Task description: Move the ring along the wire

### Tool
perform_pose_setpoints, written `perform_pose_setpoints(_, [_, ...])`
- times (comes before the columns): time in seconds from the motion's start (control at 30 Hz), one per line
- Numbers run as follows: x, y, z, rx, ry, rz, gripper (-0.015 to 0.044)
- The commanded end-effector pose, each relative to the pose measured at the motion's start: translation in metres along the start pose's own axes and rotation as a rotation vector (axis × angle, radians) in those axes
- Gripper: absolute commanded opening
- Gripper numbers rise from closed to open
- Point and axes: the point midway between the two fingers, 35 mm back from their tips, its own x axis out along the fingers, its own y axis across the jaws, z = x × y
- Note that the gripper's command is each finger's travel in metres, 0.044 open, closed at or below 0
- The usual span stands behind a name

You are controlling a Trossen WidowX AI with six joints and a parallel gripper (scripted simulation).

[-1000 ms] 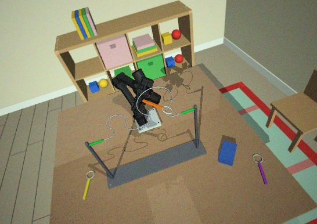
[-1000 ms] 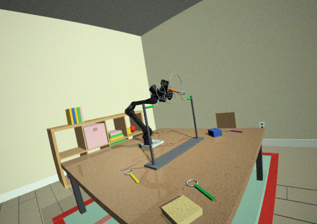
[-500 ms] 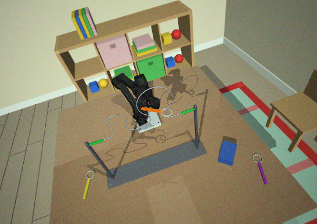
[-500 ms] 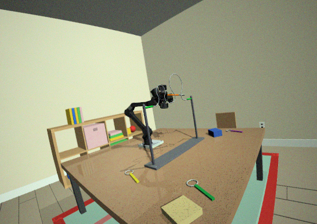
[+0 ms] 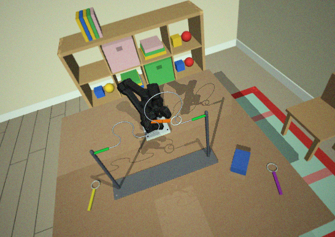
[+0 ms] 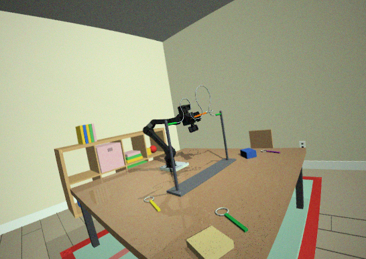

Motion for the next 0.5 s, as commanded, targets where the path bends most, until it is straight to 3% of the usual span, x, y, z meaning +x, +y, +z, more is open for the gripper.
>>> perform_pose_setpoints(0.0, [-0.003,0.016,0.000,0.090,0.017,0.046,-0.0150])
perform_pose_setpoints(0.47, [-0.005,0.071,0.014,0.413,-0.026,0.198,-0.0150])
